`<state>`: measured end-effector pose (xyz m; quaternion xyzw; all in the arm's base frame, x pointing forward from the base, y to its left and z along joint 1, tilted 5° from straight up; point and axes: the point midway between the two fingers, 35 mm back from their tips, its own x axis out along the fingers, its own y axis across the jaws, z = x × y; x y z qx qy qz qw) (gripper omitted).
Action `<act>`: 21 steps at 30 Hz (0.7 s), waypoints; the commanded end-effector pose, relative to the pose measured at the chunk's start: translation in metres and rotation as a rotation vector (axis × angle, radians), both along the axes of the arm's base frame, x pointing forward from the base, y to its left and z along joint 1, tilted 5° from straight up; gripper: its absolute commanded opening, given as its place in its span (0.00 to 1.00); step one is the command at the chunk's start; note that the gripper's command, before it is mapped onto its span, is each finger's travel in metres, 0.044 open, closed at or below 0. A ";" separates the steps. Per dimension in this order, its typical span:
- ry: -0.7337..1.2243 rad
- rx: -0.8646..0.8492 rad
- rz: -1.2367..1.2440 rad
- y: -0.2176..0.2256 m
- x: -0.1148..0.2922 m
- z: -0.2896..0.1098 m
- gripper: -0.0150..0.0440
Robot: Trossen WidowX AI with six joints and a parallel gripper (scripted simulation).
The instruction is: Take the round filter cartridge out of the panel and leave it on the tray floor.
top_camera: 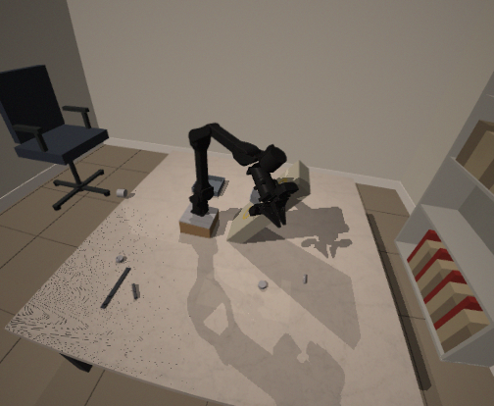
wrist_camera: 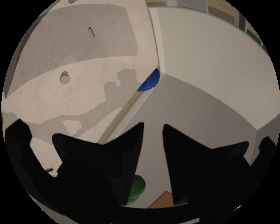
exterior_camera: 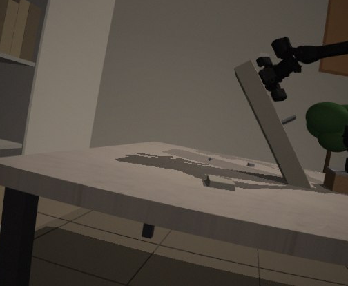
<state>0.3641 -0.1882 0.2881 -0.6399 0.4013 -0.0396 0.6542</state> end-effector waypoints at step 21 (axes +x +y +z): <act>-0.081 0.444 0.644 0.220 -0.119 0.001 0.42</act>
